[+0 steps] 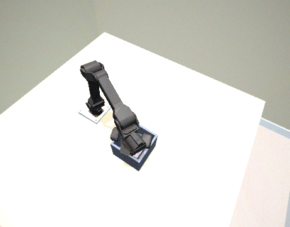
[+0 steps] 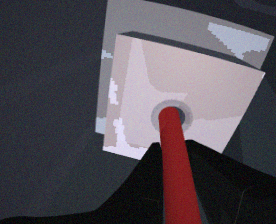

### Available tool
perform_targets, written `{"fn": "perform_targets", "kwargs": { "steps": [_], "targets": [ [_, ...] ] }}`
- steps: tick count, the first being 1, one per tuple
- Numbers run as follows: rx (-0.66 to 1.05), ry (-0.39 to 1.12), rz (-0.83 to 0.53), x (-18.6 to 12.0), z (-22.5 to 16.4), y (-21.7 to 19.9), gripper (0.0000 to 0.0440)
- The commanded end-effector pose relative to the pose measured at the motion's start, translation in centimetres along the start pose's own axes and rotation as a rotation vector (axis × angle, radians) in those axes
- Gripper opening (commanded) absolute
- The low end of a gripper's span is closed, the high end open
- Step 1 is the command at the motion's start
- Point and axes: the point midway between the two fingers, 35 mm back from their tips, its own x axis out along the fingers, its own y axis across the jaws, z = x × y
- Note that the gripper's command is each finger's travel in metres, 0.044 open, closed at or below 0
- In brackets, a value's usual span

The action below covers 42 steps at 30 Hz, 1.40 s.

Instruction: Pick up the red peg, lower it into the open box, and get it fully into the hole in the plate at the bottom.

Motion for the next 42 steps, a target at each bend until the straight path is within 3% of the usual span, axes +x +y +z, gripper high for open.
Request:
{"fn": "perform_targets", "kwargs": {
  "steps": [1, 26, 30, 42],
  "targets": [
    [-0.06, 0.038, -0.006, 2.5, -0.1, 0.1, 0.0019],
    [-0.141, 0.094, -0.088, 7.8, 0.0, -2.3, 0.0081],
    [-0.14, 0.1, -0.094, 8.4, 0.0, -2.6, 0.0157],
    [-0.112, 0.161, -0.075, 7.6, 1.4, -1.9, 0.016]
  ]
}}
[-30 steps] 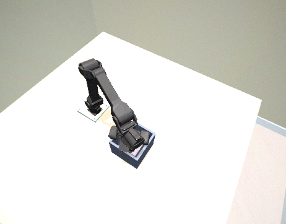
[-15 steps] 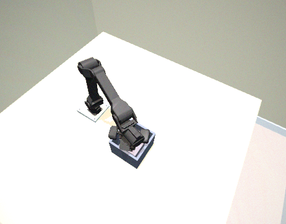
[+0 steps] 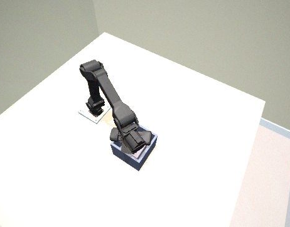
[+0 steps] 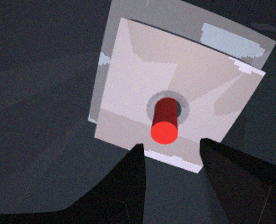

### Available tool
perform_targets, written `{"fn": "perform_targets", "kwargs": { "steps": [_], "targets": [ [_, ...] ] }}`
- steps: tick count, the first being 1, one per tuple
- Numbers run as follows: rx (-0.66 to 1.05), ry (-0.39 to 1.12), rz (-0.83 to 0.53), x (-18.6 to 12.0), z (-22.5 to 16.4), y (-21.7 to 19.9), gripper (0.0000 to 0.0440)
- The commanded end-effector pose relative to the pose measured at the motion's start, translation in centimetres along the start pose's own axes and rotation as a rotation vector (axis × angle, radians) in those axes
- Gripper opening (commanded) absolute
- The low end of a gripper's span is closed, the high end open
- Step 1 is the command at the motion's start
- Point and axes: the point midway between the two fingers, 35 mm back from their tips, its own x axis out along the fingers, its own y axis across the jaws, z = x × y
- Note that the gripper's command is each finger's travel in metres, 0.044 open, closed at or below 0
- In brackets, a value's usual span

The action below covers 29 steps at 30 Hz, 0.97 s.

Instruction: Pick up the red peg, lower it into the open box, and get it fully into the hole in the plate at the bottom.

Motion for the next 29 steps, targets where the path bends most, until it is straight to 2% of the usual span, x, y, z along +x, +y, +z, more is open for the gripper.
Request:
{"fn": "perform_targets", "kwargs": {
  "steps": [1, 12, 29],
  "targets": [
    [-0.024, 0.12, -0.017, 6.0, 2.4, -0.5, 0.016],
    [-0.053, 0.101, 0.083, 4.5, 4.2, 1.9, 0.0157],
    [-0.077, 0.094, 0.126, 3.7, 4.7, 3.0, 0.0148]
  ]
}}
